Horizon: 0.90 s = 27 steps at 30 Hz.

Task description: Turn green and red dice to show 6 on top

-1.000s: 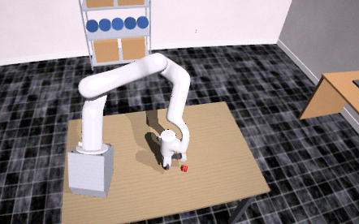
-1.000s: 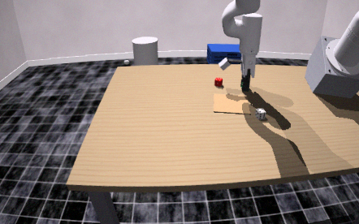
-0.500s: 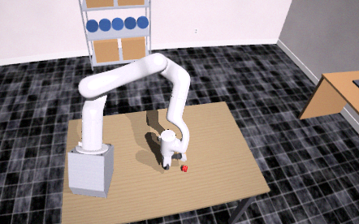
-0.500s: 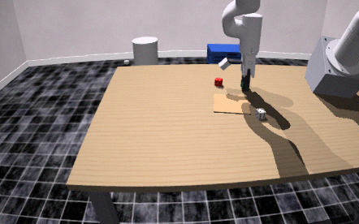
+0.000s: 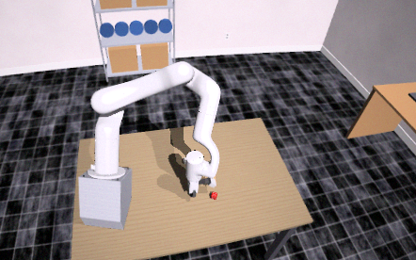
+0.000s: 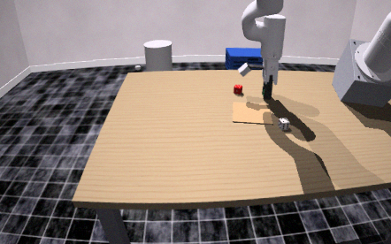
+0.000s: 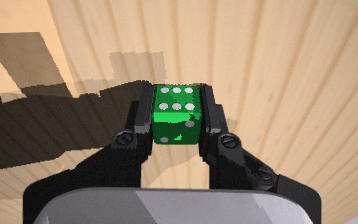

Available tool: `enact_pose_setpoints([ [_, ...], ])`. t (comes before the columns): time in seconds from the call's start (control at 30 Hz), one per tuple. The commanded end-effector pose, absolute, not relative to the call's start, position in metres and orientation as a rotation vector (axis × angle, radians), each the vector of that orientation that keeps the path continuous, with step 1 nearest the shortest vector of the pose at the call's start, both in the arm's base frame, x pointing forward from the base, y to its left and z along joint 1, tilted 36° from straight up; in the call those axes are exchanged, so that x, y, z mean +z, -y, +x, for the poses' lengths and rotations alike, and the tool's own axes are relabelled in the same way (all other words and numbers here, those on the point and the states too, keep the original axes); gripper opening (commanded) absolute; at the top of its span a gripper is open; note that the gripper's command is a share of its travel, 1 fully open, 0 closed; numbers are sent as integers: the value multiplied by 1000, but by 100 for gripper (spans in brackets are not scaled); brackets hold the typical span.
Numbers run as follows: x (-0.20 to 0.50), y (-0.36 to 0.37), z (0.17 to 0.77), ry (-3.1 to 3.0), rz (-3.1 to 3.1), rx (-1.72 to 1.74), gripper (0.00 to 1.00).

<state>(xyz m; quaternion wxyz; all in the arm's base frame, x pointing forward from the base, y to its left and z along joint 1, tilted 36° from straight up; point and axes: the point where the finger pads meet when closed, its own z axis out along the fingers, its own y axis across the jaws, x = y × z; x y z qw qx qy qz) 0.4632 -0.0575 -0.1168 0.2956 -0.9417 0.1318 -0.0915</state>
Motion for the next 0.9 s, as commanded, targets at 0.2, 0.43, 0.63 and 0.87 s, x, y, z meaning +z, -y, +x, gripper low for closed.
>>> enact_pose_setpoints([
  [0.2, -115, 59, 463, -351, -2506, -245, 27],
  [0.43, -85, 78, 454, -351, -2506, -245, 27],
  [0.63, -51, 101, 443, -351, -2506, -245, 27],
  [0.87, -37, 110, 439, -351, -2506, -245, 27],
])
